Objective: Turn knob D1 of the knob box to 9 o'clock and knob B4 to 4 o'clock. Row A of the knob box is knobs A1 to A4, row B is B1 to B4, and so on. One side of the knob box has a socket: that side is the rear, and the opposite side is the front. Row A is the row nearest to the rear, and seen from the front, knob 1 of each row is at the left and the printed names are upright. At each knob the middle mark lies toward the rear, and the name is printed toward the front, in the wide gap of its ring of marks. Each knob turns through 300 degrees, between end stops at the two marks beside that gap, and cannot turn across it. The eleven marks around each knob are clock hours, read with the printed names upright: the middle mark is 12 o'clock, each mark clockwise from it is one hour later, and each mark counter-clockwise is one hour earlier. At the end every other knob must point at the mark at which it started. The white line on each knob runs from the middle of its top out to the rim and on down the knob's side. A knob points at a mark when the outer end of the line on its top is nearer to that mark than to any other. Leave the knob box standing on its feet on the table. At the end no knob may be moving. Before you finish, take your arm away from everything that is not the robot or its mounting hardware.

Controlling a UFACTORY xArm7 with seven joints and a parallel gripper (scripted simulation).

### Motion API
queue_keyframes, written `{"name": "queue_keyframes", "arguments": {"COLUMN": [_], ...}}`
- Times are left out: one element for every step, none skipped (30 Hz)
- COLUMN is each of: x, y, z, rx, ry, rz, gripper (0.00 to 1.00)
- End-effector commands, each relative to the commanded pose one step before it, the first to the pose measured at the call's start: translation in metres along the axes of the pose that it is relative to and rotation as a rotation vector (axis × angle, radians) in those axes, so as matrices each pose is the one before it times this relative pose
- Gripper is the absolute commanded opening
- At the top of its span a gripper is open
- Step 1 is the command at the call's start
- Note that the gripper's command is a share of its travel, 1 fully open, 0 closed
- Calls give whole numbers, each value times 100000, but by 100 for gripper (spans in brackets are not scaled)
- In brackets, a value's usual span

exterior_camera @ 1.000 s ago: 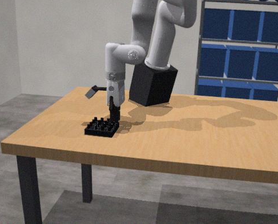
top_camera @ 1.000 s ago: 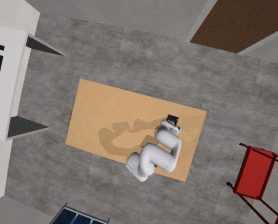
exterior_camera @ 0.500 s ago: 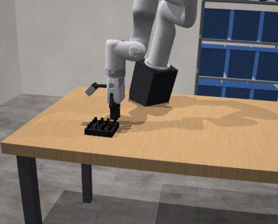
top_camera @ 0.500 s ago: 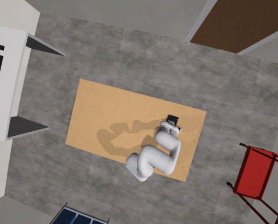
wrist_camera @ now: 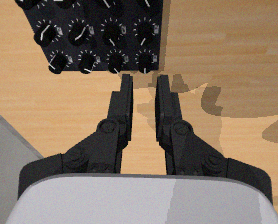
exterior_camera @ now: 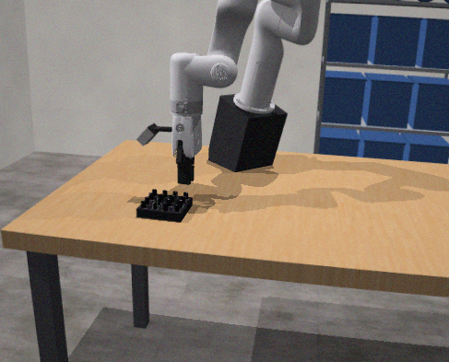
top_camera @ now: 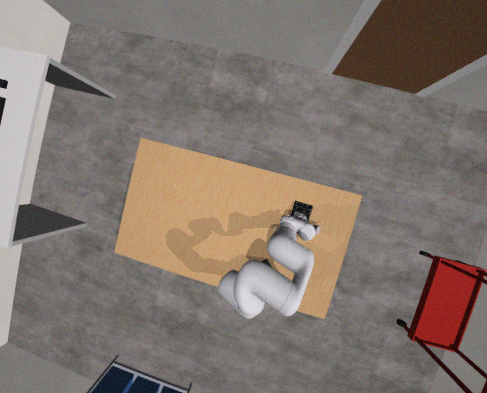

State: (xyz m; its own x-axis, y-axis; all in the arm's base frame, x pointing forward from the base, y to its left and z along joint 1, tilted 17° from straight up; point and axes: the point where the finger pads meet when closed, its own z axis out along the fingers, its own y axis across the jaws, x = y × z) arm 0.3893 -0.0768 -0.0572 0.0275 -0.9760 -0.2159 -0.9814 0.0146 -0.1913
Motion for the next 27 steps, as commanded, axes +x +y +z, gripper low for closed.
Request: {"name": "queue_keyframes", "arguments": {"x": [68,0,0,0,0,0,0,0,0,0,0,0,0,0,0,0,-1,0,0,-1,0,0,-1,0,0,-1,-1], "y": [-96,0,0,0,0,0,0,0,0,0,0,0,-1,-1,0,-1,0,-2,-2,-1,0,0,-1,-3,-2,-1,-2], "z": [-112,0,0,0,0,0,0,0,0,0,-4,-26,-67,-123,-189,-260,-333,-403,-468,-524,0,0,-571,-606,-629,-640,-640], "rx": [177,0,0,0,0,0,0,0,0,0,0,0,0,0,0,1,1,1,1,1,0,0,1,1,1,1,1], "ry": [139,0,0,0,0,0,0,0,0,0,0,0,0,0,-2,0,-3,-1,-2,-3,0,0,-3,-1,-2,-3,-3], "rz": [43,0,0,0,0,0,0,0,0,0,0,0,-1,-1,0,-1,1,-1,-1,-1,0,0,-1,-2,-2,-1,-2], "gripper": [19,19,19,19,19,19,19,19,19,19,100,100,100,100,100,100,100,100,100,100,100,100,100,100,100,100,100]}}
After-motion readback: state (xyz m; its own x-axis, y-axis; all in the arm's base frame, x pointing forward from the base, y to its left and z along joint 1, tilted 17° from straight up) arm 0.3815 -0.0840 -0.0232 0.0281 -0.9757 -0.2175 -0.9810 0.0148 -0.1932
